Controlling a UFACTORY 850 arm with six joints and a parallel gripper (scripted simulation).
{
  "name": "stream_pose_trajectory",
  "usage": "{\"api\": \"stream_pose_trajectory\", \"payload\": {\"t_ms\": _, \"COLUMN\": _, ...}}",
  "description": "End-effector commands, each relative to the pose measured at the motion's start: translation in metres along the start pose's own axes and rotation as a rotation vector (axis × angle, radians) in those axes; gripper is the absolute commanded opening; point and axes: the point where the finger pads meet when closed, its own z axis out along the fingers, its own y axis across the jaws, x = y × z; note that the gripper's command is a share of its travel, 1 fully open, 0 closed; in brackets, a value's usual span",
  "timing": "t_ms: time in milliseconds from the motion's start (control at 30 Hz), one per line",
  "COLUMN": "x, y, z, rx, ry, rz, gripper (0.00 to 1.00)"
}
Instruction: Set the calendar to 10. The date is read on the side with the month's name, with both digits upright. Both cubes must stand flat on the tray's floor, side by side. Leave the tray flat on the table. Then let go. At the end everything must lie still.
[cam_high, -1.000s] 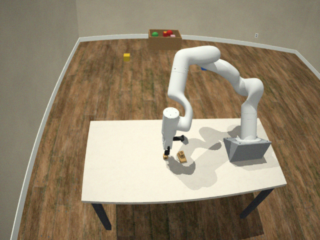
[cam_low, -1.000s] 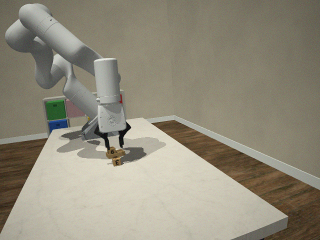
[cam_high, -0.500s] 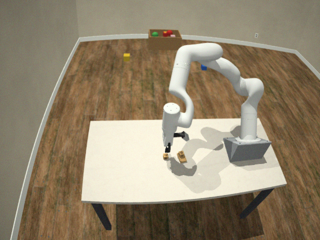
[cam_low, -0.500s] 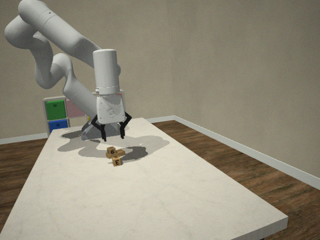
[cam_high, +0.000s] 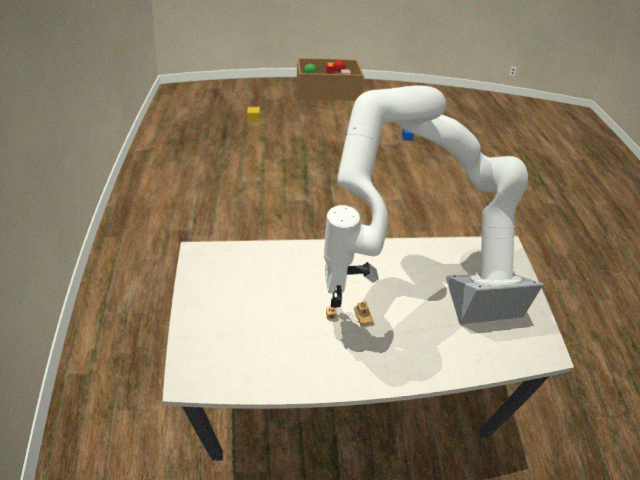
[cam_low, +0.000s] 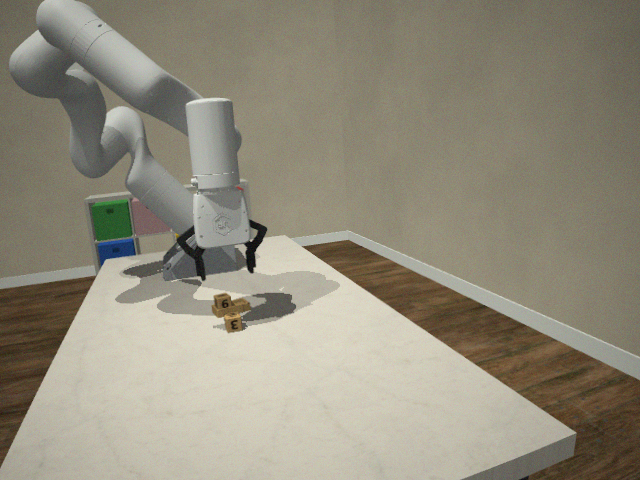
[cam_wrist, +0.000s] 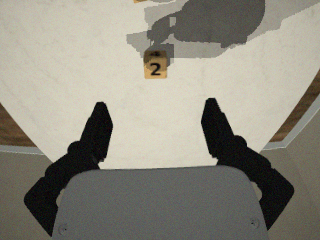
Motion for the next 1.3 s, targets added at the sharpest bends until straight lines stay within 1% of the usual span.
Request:
{"api": "stream_pose_trajectory", "payload": {"t_ms": 0, "x": -0.001, "y": 0.000, "z": -0.001, "rx": -0.001, "ry": -0.002, "rz": 0.001, "gripper": 1.00}}
{"api": "stream_pose_trajectory", "payload": {"t_ms": 300, "x": -0.001, "y": 0.000, "z": -0.001, "rx": 0.000, "ry": -0.002, "rz": -0.015, "gripper": 1.00}}
{"api": "stream_pose_trajectory", "payload": {"t_ms": 500, "x": -0.003, "y": 0.000, "z": -0.001, "rx": 0.000, "ry": -0.002, "rz": -0.110, "gripper": 1.00}}
{"api": "stream_pose_trajectory", "payload": {"t_ms": 600, "x": -0.004, "y": 0.000, "z": -0.001, "rx": 0.000, "ry": -0.002, "rz": -0.201, "gripper": 1.00}}
{"api": "stream_pose_trajectory", "payload": {"t_ms": 733, "x": -0.007, "y": 0.000, "z": -0.002, "rx": 0.000, "ry": -0.002, "rz": -0.370, "gripper": 1.00}}
{"api": "stream_pose_trajectory", "payload": {"t_ms": 800, "x": -0.007, "y": 0.000, "z": -0.002, "rx": 0.000, "ry": -0.002, "rz": -0.370, "gripper": 1.00}}
{"api": "stream_pose_trajectory", "payload": {"t_ms": 900, "x": -0.010, "y": 0.001, "z": -0.002, "rx": 0.001, "ry": -0.002, "rz": -0.530, "gripper": 1.00}}
{"api": "stream_pose_trajectory", "payload": {"t_ms": 933, "x": -0.010, "y": 0.001, "z": -0.002, "rx": 0.001, "ry": -0.002, "rz": -0.531, "gripper": 1.00}}
{"api": "stream_pose_trajectory", "payload": {"t_ms": 1067, "x": -0.013, "y": 0.001, "z": -0.002, "rx": 0.001, "ry": -0.002, "rz": -0.706, "gripper": 1.00}}
{"api": "stream_pose_trajectory", "payload": {"t_ms": 1100, "x": -0.014, "y": 0.001, "z": -0.002, "rx": 0.001, "ry": -0.002, "rz": -0.719, "gripper": 1.00}}
{"api": "stream_pose_trajectory", "payload": {"t_ms": 1133, "x": -0.015, "y": 0.001, "z": -0.002, "rx": 0.001, "ry": -0.002, "rz": -0.782, "gripper": 1.00}}
{"api": "stream_pose_trajectory", "payload": {"t_ms": 1167, "x": -0.015, "y": 0.001, "z": -0.002, "rx": 0.001, "ry": -0.002, "rz": -0.787, "gripper": 1.00}}
{"api": "stream_pose_trajectory", "payload": {"t_ms": 1200, "x": -0.016, "y": 0.001, "z": -0.002, "rx": 0.001, "ry": -0.002, "rz": -0.854, "gripper": 1.00}}
{"api": "stream_pose_trajectory", "payload": {"t_ms": 1233, "x": -0.016, "y": 0.001, "z": -0.002, "rx": 0.001, "ry": -0.002, "rz": -0.858, "gripper": 1.00}}
{"api": "stream_pose_trajectory", "payload": {"t_ms": 1267, "x": -0.017, "y": 0.001, "z": -0.002, "rx": 0.001, "ry": -0.002, "rz": -0.927, "gripper": 1.00}}
